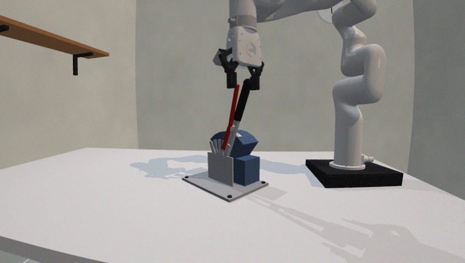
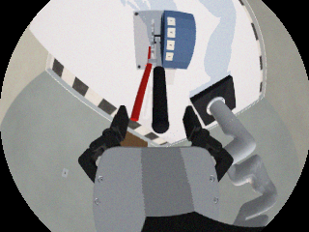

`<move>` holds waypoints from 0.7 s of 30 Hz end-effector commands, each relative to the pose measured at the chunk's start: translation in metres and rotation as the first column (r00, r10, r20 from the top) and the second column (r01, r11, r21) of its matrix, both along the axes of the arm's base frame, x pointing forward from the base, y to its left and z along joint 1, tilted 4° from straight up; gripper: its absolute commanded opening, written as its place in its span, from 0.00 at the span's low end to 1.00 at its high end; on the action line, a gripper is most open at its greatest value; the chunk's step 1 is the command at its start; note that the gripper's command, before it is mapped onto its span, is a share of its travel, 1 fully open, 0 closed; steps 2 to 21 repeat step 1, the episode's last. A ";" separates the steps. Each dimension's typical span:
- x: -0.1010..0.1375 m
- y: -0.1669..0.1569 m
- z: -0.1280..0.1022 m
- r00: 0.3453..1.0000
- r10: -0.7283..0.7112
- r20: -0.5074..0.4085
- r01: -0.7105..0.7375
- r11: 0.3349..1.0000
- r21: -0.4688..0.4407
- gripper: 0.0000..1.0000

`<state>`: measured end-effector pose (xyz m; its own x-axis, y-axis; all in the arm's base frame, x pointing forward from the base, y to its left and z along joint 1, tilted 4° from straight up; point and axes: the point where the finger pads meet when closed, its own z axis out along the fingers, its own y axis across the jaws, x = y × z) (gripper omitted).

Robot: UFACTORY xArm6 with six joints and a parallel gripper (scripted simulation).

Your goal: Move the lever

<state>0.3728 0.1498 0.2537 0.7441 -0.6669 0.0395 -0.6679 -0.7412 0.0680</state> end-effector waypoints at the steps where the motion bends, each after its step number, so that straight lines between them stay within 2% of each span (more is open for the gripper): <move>1: 0.001 0.001 0.014 1.000 0.000 0.004 0.000 1.000 0.002 1.00; 21: 0.001 0.001 0.014 1.000 0.000 0.004 0.000 1.000 0.002 1.00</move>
